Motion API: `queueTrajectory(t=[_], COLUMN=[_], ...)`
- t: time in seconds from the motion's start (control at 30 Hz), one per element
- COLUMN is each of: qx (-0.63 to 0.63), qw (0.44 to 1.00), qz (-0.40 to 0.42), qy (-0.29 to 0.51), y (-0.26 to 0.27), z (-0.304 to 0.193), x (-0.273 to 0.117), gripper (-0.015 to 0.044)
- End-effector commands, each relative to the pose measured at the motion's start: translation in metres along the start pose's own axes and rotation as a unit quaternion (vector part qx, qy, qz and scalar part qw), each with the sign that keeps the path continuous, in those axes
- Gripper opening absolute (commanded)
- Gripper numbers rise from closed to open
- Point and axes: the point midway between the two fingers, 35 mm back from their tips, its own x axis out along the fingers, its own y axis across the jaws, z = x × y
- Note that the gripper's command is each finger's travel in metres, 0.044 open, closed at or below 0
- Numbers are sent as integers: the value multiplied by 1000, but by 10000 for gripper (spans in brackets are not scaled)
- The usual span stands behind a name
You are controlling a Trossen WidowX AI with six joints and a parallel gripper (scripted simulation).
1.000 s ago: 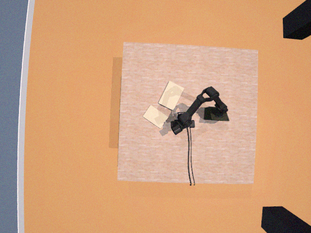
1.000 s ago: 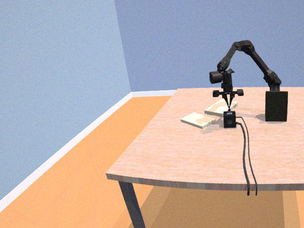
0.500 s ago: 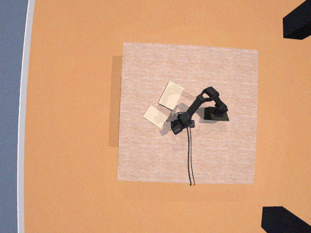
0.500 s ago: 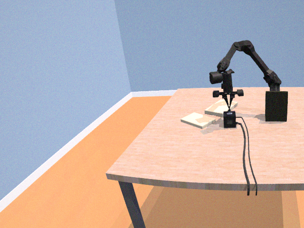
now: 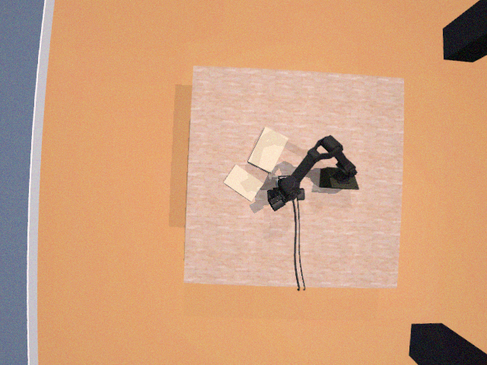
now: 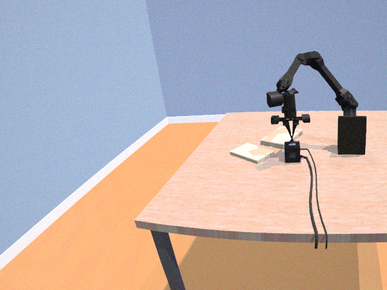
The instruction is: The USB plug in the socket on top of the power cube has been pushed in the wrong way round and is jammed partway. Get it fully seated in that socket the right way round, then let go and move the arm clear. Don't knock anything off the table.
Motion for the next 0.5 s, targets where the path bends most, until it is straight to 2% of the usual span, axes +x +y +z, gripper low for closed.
queueTrajectory(t=[0.0,0.47], qx=[-1,-1], qw=[1000,1000], qz=[1,1], qy=[0,0], y=[0,0], z=[0,0], x=[1,2], gripper=[0,0])
